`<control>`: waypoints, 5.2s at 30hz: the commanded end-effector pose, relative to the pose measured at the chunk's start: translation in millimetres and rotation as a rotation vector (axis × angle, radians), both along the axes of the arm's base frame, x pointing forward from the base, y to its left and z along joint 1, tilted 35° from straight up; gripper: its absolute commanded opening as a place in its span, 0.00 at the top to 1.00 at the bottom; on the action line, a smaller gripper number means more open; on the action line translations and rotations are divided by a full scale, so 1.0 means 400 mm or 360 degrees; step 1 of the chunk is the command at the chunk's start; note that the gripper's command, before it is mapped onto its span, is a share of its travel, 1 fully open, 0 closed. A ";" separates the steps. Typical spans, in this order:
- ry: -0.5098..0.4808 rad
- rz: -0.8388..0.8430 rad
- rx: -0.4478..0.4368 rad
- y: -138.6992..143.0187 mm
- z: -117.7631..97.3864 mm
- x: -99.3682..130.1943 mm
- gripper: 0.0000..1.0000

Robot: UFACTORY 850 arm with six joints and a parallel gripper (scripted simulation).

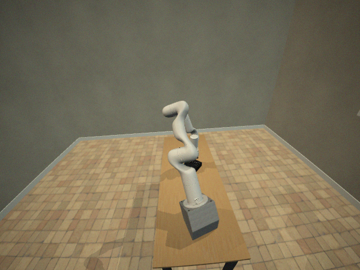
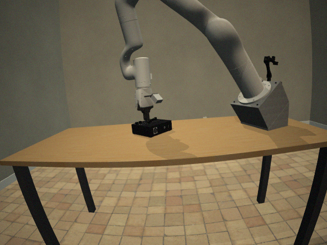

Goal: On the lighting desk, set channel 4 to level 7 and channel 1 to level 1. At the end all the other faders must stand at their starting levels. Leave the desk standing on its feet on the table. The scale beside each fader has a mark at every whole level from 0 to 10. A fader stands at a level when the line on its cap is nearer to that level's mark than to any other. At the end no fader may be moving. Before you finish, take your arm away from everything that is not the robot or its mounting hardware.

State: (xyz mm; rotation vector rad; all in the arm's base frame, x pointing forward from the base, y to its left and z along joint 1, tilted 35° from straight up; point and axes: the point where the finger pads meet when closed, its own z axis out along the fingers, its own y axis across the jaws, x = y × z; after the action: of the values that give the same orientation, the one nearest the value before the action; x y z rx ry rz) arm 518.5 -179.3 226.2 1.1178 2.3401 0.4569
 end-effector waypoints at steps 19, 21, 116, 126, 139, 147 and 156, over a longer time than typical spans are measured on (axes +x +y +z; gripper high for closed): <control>-0.0001 0.0000 -0.0001 -0.008 0.073 -0.049 1.00; -0.0001 0.0000 -0.0001 -0.008 0.073 -0.049 1.00; -0.0001 0.0000 -0.0001 -0.024 0.235 -0.162 0.00; -0.0001 0.0000 -0.0001 -0.024 0.235 -0.162 0.00; -0.0001 0.0000 -0.0001 -0.024 0.235 -0.162 0.00; -0.0001 0.0000 -0.0001 -0.024 0.235 -0.162 0.00; -0.0001 0.0000 -0.0001 -0.024 0.235 -0.162 0.00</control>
State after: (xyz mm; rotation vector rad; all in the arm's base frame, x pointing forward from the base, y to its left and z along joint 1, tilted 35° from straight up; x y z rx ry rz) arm 453.3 -188.7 319.7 1.1179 2.3406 0.4571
